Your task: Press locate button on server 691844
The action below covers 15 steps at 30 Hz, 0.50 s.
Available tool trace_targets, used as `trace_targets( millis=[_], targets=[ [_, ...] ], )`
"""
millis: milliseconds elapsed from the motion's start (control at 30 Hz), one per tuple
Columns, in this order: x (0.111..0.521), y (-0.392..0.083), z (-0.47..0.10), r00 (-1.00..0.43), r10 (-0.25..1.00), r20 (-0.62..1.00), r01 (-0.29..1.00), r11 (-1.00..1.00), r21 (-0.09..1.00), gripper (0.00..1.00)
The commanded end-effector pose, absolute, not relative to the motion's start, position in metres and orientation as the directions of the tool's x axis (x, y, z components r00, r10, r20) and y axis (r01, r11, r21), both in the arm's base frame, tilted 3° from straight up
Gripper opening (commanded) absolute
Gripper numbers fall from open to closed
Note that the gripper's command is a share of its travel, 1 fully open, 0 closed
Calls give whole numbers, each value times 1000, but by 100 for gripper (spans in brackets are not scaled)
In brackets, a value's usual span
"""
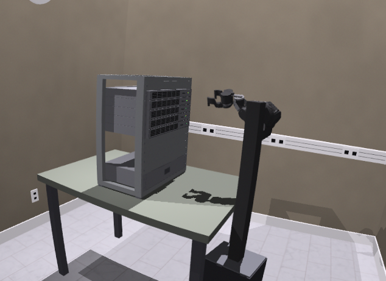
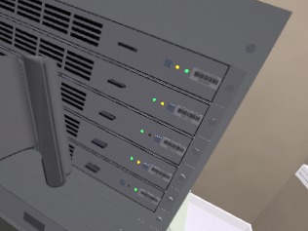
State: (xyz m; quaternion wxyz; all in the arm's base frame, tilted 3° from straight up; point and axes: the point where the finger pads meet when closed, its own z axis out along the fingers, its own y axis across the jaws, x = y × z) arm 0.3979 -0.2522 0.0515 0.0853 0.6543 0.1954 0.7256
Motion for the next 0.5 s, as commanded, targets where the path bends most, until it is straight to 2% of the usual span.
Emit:
trace_targets(
  millis=[0,300,367,467],
  targets=[
    [398,-252,57,-149,431,890,105,-888,448,60],
    [395,-241,73,-188,717,671,24,-680,733,60],
    [395,-241,73,-188,717,671,24,-680,733,60],
    [394,-236,76,-196,794,575,1,-586,810,60]
  ],
)
